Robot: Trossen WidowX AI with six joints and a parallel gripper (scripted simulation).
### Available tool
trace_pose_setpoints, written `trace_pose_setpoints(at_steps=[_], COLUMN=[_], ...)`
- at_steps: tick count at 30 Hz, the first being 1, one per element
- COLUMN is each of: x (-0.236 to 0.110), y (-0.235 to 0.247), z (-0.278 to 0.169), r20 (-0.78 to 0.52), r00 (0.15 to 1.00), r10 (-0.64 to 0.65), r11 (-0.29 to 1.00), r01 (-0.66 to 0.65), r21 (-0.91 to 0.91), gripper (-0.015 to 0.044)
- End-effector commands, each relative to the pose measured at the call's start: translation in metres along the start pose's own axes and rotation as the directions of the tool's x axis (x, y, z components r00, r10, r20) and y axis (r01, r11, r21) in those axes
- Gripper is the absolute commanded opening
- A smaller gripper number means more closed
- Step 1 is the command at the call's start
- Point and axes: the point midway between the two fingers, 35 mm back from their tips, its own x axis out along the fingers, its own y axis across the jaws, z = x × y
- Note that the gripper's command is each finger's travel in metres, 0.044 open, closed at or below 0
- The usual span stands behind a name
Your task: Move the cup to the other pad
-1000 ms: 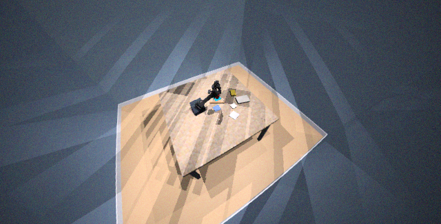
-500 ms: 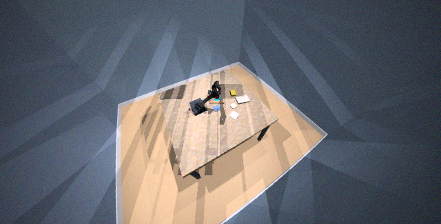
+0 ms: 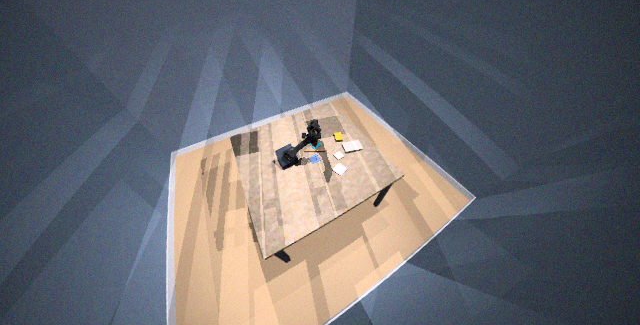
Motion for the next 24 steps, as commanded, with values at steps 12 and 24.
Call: trace_pose_setpoints(at_steps=[12, 24], x=[-0.017, -0.038], y=[0.000, 0.001], z=[0.001, 0.000], r20=[0.001, -0.001], r00=[1.000, 1.000], r10=[0.001, 0.001], r11=[1.000, 1.000], r01=[-0.001, -0.001], r21=[-0.002, -0.006], gripper=[0.0128, 0.0128])
